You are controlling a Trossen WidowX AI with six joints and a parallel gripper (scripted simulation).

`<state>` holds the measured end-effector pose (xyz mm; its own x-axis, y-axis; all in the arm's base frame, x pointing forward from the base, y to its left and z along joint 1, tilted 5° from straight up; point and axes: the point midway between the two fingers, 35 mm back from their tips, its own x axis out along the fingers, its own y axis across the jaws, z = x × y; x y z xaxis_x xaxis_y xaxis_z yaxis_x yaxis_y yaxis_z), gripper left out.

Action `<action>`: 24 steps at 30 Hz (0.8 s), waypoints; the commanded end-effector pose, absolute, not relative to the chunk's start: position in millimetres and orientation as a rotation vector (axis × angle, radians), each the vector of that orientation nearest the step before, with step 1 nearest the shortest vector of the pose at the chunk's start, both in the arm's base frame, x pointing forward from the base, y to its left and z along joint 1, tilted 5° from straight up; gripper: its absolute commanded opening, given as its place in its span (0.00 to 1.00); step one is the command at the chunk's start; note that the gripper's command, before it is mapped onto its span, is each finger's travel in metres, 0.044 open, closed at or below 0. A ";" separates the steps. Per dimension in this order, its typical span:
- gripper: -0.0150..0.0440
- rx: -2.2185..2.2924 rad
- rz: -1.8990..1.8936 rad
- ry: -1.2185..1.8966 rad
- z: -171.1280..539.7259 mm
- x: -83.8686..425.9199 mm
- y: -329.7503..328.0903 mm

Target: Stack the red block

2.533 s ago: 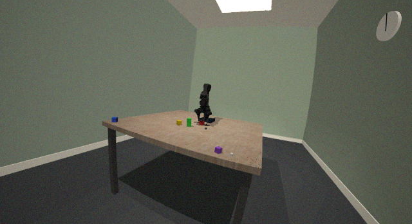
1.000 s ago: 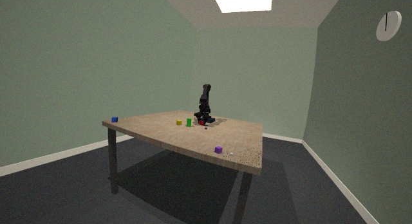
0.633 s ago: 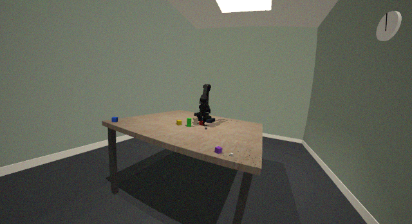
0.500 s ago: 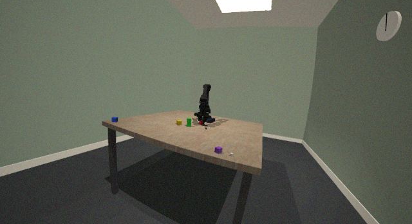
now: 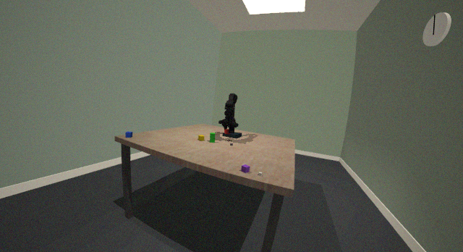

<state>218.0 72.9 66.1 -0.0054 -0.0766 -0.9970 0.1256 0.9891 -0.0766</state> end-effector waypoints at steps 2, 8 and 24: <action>0.25 0.044 -0.159 1.567 93.7 217.8 75.2; 0.25 0.044 -0.159 1.567 118.6 217.8 77.1; 0.25 0.059 -0.171 1.560 123.7 238.4 74.8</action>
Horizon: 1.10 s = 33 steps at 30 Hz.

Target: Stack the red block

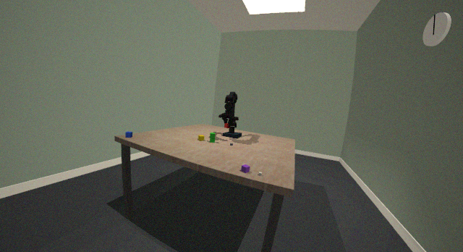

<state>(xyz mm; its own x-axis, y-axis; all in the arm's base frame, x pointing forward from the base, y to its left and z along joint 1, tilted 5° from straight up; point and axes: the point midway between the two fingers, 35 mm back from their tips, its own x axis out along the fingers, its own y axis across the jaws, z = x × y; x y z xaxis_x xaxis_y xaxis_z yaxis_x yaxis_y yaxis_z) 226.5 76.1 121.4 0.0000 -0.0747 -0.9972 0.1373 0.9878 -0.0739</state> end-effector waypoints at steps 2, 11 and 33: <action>0.25 0.067 -0.178 1.556 124.8 248.2 73.2; 0.25 0.064 -0.176 1.554 130.5 287.0 66.5; 0.25 0.043 -0.162 1.555 127.6 375.7 32.4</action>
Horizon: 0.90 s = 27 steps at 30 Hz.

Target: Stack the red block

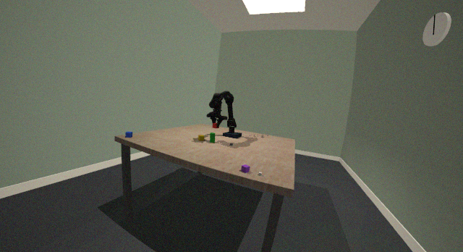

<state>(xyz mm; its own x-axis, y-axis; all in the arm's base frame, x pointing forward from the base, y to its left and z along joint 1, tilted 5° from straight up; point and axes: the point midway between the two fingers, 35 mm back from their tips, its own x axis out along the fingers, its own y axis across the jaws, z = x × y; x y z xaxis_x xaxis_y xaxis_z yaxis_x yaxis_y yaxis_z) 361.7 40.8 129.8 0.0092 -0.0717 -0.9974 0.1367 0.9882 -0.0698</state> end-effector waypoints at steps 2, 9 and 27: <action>0.25 0.042 -0.161 1.555 126.7 380.7 29.5; 0.25 0.042 -0.161 1.555 116.3 381.0 28.3; 0.25 0.042 -0.161 1.555 86.4 381.1 26.0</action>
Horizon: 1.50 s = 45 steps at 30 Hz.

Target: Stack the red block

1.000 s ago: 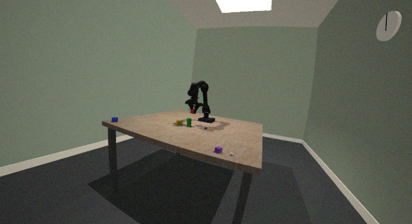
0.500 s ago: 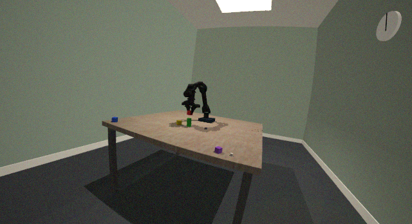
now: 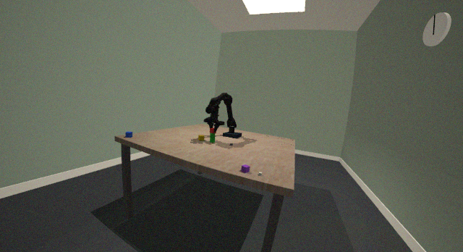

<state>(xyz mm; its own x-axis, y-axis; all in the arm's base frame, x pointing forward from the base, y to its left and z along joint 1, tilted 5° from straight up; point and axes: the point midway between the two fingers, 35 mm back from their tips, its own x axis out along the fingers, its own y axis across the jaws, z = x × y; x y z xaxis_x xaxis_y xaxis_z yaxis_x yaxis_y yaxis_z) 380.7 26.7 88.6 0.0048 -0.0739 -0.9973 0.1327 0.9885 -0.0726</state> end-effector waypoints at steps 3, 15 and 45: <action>0.25 0.042 -0.161 1.555 85.5 381.2 25.9; 0.25 0.042 -0.161 1.555 85.4 381.2 25.9; 0.88 0.047 -0.162 1.556 85.9 381.2 26.4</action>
